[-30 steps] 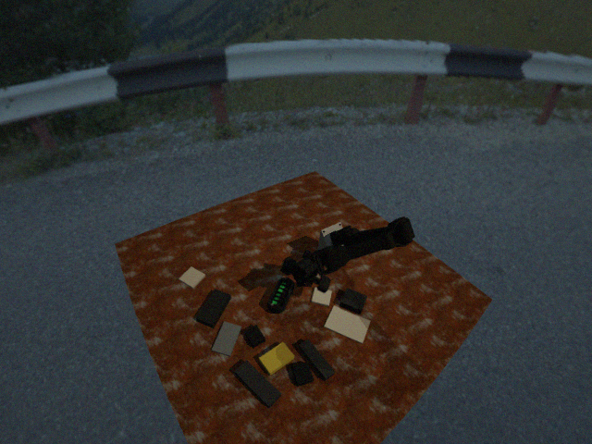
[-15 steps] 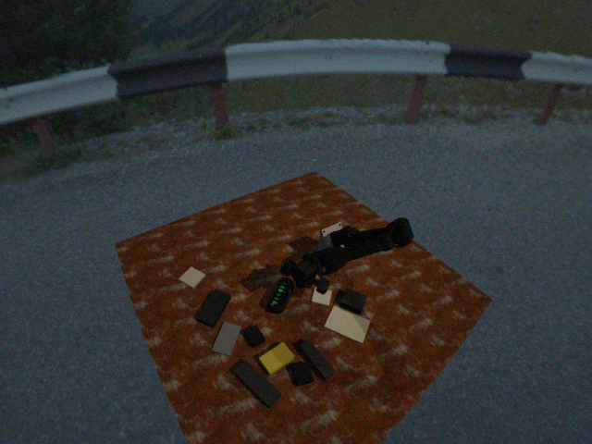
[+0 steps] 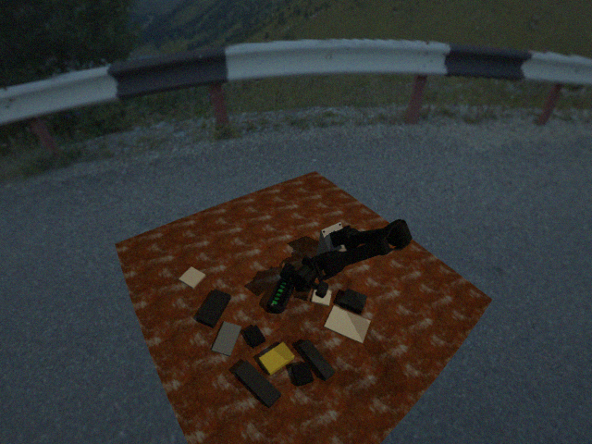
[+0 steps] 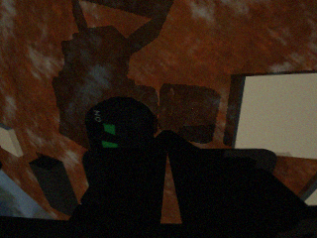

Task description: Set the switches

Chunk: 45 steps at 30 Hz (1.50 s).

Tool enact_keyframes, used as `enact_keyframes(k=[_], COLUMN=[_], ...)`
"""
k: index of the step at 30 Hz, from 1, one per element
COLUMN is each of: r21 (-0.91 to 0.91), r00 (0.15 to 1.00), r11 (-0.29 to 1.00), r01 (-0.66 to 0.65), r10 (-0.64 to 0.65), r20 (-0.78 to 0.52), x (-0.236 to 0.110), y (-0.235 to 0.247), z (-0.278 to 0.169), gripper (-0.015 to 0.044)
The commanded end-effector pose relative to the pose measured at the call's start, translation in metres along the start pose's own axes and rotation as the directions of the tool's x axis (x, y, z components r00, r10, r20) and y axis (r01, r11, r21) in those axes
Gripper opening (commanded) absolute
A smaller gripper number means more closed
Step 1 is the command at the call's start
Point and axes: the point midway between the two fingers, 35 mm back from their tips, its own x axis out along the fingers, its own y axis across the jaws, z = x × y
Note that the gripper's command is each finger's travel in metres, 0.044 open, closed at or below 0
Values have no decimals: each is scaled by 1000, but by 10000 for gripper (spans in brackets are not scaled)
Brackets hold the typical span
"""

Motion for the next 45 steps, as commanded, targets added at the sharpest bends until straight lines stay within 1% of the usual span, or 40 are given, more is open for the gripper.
enact_keyframes(k=[1,9,45], r21=[6,7,7], r00=[1000,1000,1000], r11=[1000,1000,1000], r01=[1,3,2], r10=[-1,-3,-2], r20=[10,8,8], x=[8,19,23], y=[-2,-7,5], z=[3,4,4], gripper=[0,0,0])
